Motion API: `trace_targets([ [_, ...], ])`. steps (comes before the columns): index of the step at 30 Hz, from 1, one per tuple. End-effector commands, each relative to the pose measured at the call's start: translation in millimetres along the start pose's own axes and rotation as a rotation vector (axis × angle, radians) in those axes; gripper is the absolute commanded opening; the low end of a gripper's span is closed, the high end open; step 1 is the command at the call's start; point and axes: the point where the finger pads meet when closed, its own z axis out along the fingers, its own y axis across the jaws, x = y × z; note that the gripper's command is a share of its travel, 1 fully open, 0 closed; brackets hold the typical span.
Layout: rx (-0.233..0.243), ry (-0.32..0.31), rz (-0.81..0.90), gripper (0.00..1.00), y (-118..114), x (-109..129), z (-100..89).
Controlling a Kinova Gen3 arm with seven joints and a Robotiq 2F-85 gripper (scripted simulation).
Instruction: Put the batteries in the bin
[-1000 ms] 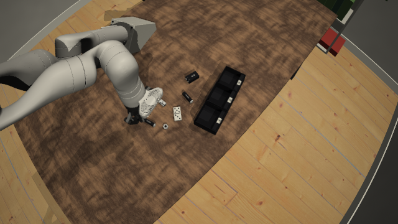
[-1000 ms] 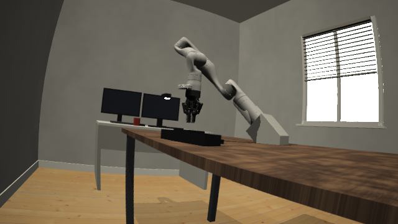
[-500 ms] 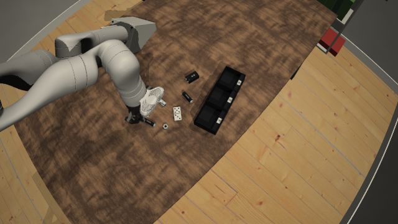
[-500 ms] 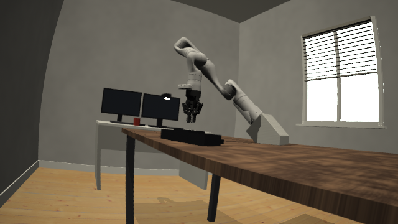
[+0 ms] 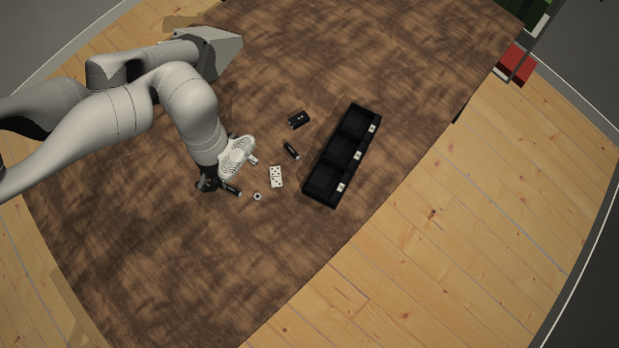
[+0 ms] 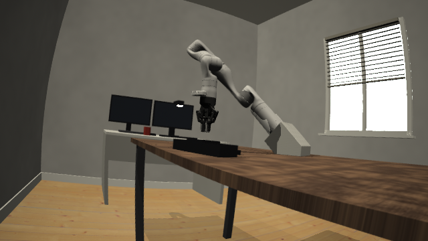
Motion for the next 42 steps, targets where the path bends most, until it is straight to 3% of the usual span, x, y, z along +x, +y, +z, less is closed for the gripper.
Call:
trace_targets([
  [1, 0.008, 0.005, 0.009, 0.29, -4, 3, -1.8],
  [10, 0.008, 0.005, 0.009, 0.29, -4, 3, -1.8],
  [23, 0.005, 0.002, 0.005, 0.29, -1, -4, 52.9],
  [28, 0.005, 0.001, 0.005, 0.29, -1, -4, 63.0],
  [42, 0.004, 0.001, 0.003, 0.29, -1, -2, 62.0],
])
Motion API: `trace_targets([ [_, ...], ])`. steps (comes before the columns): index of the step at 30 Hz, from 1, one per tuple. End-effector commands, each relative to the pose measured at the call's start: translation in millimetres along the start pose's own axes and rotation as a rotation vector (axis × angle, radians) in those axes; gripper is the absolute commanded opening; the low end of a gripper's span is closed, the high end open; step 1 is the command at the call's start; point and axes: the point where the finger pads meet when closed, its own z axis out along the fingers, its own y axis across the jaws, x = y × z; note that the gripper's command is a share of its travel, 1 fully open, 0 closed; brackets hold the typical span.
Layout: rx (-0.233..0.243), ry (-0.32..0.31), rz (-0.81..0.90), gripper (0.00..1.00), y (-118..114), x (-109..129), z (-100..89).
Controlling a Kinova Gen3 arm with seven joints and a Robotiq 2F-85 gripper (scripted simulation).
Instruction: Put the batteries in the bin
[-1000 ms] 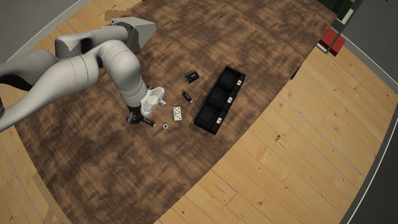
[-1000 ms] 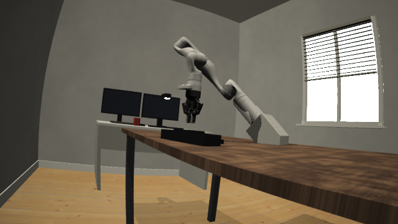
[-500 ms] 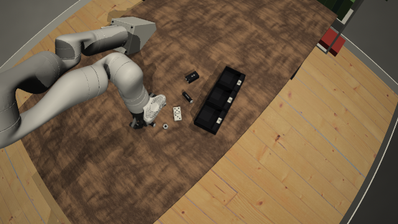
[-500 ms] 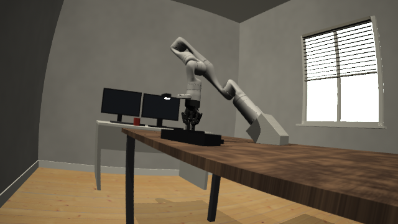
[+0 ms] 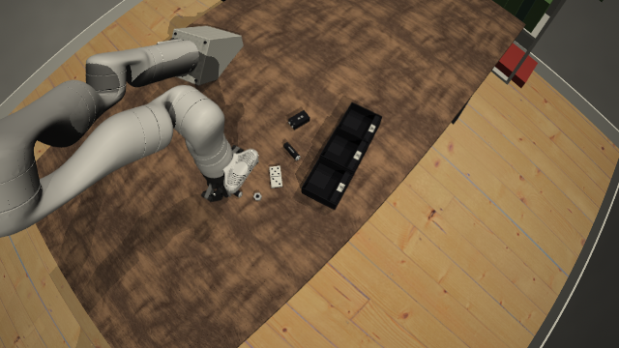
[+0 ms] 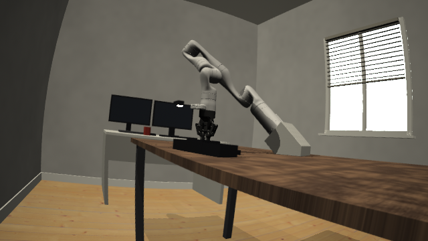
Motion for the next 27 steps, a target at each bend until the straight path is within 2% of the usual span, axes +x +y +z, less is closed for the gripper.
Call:
trace_targets([
  [1, 0.002, -0.003, 0.001, 0.29, 0, 1, 1.0],
  [5, 0.001, -0.004, -0.001, 0.29, 0, 2, 1.0],
  [14, 0.003, -0.003, 0.005, 0.29, 0, 0, 14.1],
  [27, 0.001, -0.001, 0.001, 0.29, 0, 1, 12.3],
])
